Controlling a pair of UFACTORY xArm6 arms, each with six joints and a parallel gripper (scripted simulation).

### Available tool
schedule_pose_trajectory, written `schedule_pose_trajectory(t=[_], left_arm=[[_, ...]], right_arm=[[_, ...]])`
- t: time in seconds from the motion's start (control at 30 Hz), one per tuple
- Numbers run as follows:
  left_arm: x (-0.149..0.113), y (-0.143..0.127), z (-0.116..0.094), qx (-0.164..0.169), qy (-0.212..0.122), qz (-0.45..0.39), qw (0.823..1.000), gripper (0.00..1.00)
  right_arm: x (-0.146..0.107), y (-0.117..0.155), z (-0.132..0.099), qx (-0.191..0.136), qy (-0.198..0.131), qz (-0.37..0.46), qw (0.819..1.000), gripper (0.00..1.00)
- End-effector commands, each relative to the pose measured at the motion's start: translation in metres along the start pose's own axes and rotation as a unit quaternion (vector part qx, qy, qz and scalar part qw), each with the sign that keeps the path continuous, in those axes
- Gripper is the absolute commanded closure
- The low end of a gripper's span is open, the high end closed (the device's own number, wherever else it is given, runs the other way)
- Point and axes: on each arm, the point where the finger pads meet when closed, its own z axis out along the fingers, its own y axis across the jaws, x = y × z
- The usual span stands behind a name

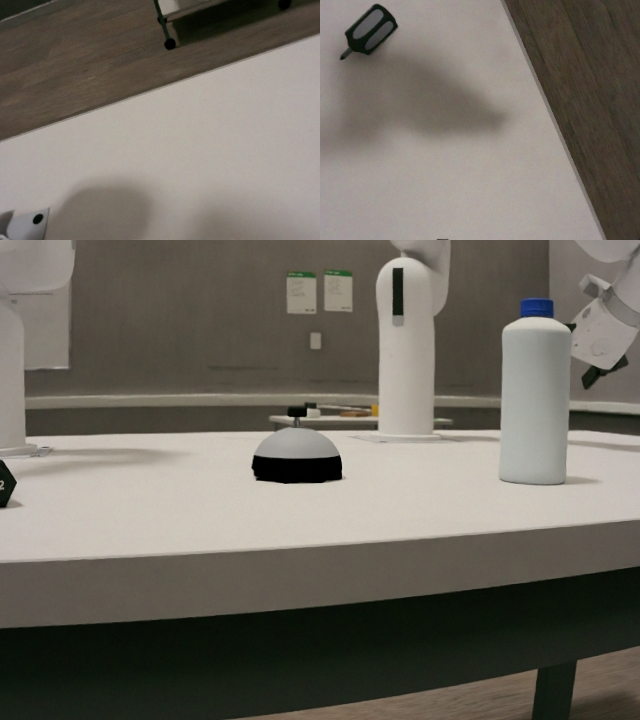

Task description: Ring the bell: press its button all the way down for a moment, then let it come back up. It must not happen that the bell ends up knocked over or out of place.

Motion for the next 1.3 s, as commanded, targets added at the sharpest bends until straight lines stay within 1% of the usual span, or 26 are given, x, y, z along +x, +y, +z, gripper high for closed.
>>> schedule_pose_trajectory(t=[0.0, 0.8, 1.27], left_arm=[[0.0003, 0.0007, -0.0012, -0.001, -0.001, -0.001, 1.0, 0.0], [0.0005, 0.0008, -0.0012, -0.001, -0.002, 0.0, 1.0, 0.0], [0.0022, 0.0021, -0.0015, 0.002, -0.013, 0.017, 1.0, 0.0]], right_arm=[[0.0002, 0.0011, -0.0018, -0.002, 0.0, 0.0, 1.0, 0.0], [0.0002, 0.0011, -0.0018, -0.002, 0.0, 0.0, 1.0, 0.0], [0.0002, 0.0011, -0.0018, -0.002, 0.0, 0.0, 1.0, 0.0]])
